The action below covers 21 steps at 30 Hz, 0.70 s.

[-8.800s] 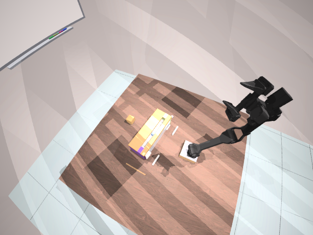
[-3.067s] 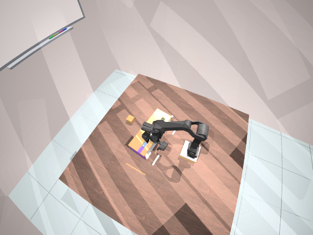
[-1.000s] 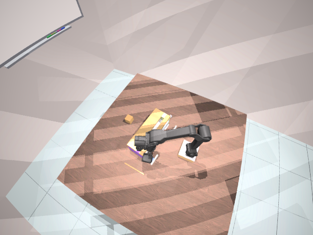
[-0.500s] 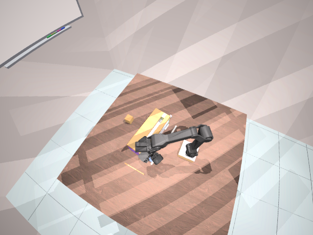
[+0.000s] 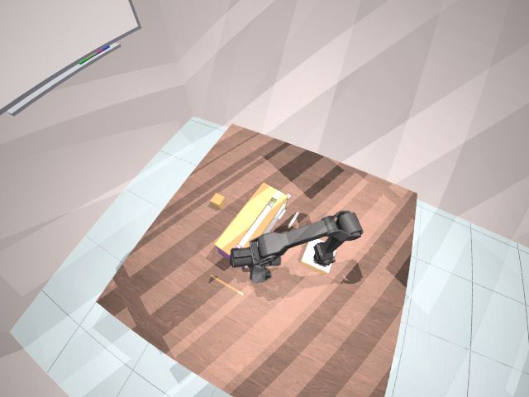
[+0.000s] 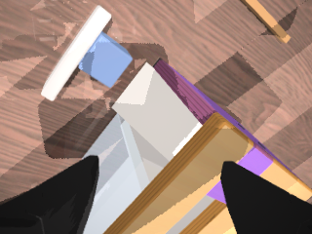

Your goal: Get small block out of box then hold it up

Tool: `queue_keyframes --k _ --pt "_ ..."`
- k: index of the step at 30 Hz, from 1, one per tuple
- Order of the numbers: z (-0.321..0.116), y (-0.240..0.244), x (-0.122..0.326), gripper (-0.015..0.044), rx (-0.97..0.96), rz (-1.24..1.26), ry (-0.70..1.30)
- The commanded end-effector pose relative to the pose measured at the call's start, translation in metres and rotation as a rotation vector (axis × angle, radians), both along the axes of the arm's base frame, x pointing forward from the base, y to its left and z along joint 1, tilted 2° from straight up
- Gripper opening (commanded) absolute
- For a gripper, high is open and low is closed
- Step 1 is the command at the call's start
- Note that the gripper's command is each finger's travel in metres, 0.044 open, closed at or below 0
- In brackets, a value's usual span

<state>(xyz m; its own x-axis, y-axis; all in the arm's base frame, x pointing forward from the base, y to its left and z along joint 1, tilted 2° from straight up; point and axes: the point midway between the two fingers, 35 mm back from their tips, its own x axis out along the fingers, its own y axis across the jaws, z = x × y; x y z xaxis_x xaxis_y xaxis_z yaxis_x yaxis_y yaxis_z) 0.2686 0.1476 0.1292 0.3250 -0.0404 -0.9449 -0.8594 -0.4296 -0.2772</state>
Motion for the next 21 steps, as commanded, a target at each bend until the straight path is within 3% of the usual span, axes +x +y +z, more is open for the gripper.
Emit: queue_keyframes --k 1,21 --pt "0.0121 0.005 -0.007 0.0285 -0.381 0.834 -0.053" --pt "0.0101 0.0055 -0.007 0.0285 -0.403 0.88 -0.052"
